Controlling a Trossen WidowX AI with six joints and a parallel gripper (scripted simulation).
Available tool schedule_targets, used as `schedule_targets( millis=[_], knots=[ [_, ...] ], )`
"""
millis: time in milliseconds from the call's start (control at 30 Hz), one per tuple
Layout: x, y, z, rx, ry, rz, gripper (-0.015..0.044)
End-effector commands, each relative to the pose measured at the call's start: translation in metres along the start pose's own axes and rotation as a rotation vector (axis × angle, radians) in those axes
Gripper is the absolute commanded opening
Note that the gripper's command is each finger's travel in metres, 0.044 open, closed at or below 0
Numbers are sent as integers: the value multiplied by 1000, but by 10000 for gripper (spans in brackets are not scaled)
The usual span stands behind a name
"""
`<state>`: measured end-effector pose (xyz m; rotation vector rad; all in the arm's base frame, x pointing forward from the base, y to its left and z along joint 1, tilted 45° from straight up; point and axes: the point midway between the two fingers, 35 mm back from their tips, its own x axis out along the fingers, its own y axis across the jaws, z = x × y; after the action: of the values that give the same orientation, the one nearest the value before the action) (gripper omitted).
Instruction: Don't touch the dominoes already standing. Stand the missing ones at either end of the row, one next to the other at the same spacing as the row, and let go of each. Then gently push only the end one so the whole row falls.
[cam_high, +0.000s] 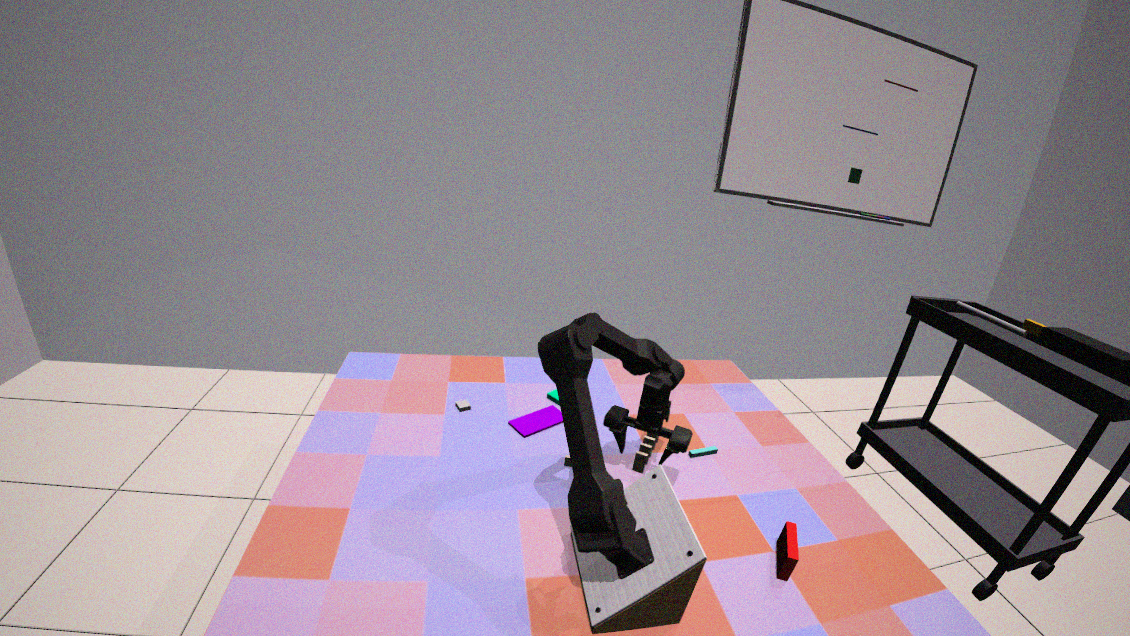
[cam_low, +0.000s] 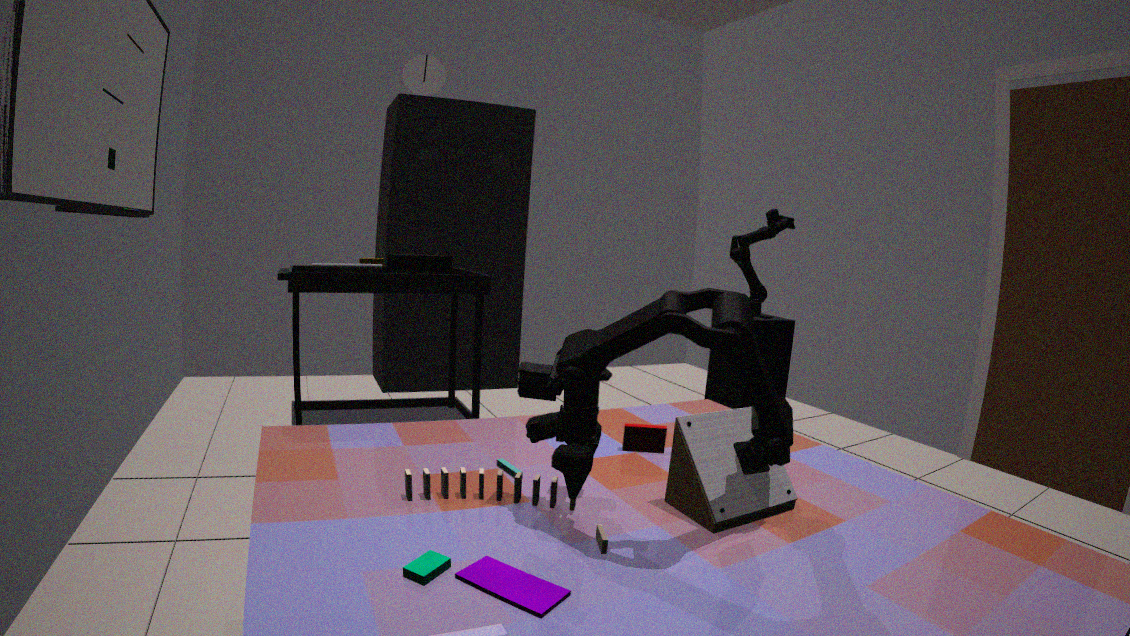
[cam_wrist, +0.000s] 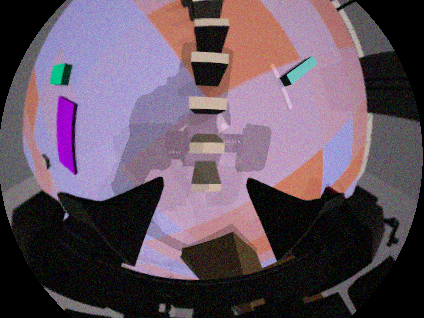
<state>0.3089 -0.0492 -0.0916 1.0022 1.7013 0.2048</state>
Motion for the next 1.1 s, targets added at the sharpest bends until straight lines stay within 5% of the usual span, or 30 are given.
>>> schedule_targets(
  millis=[0,167,400,733,1067],
  knots=[
    [-47,0,9,-10,-23,-7,440],
    [-119,-1,1,-13,-21,-9,440],
    [-121,1,1,-34,-21,-10,440],
    [-72,103,-34,-1220,-19,-30,440],
    [-45,147,-67,-1839,-14,-10,440]
  ],
)
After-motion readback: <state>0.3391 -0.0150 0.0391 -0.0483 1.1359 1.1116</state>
